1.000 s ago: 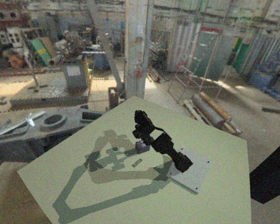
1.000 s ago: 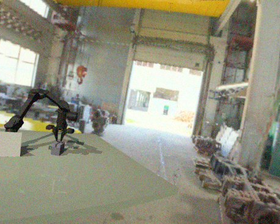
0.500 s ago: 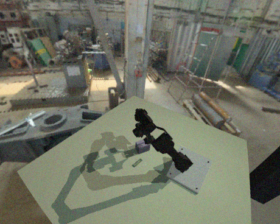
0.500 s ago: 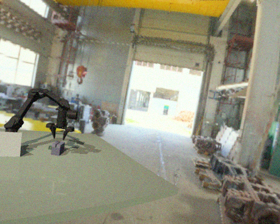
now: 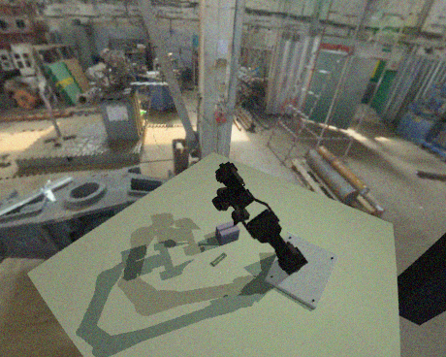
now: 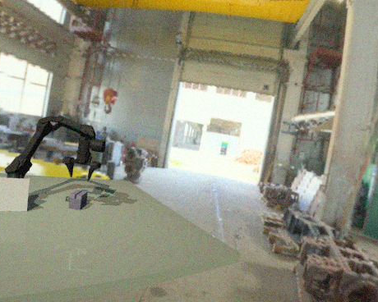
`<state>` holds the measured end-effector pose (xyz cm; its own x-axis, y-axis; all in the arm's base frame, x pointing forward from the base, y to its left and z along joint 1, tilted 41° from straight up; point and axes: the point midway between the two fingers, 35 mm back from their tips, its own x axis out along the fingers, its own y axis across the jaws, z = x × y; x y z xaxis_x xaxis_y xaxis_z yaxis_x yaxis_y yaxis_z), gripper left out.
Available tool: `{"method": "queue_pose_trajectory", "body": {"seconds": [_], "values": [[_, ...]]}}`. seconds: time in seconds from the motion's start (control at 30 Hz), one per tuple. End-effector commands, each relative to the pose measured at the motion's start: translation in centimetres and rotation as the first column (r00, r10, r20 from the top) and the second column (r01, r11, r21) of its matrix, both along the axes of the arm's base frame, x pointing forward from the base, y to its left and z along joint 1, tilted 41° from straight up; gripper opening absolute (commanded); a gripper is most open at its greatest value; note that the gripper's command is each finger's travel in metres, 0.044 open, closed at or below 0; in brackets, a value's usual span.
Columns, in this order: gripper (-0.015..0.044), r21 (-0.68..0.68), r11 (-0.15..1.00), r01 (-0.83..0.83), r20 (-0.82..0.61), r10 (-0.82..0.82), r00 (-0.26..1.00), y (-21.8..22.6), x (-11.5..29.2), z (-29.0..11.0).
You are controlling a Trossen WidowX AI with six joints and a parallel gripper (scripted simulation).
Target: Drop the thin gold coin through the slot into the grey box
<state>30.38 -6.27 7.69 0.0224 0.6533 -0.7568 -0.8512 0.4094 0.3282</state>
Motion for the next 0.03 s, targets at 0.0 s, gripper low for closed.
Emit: {"method": "queue_pose_trajectory", "body": {"seconds": [0.0], "values": [[0.0440,-0.005,1.000,-0.007,0.005,0.007,1.000,-0.08,0.02,0.08]]}}
